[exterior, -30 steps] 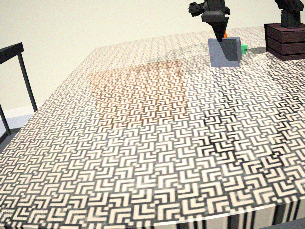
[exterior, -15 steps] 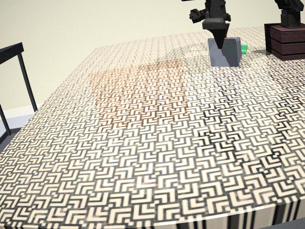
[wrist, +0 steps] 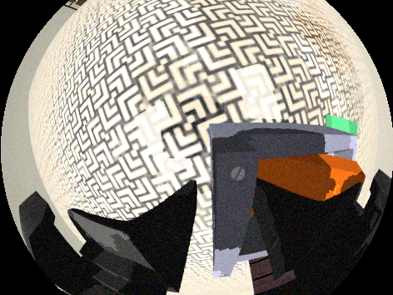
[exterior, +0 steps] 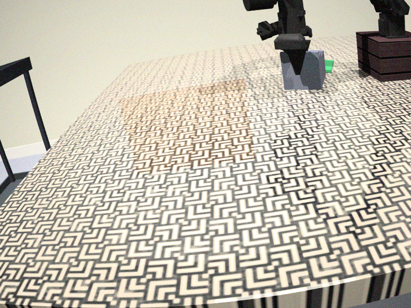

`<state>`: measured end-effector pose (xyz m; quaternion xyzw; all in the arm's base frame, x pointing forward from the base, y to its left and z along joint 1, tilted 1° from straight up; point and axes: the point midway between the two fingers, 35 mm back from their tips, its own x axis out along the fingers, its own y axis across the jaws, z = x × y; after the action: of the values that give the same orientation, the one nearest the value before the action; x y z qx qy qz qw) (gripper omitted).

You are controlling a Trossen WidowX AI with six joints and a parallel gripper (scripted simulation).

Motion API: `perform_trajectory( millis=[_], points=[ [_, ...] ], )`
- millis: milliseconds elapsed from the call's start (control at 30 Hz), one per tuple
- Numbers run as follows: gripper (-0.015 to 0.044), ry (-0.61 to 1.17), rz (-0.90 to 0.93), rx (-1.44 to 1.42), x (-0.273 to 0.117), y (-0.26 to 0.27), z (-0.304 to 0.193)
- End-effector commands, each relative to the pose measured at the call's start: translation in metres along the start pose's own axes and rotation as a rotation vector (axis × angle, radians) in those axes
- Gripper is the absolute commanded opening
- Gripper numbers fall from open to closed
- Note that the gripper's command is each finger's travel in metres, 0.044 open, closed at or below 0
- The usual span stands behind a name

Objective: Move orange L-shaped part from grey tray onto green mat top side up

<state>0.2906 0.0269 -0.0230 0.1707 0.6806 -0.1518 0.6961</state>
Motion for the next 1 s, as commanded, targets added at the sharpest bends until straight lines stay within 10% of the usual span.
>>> perform_trajectory(
  millis=[0,967],
  points=[
    [0.0180,0.006,-0.008,-0.001,0.004,-0.002,-0.002],
    [0.0180,0.005,-0.007,-0.001,-0.043,0.009,0.002]
  ],
)
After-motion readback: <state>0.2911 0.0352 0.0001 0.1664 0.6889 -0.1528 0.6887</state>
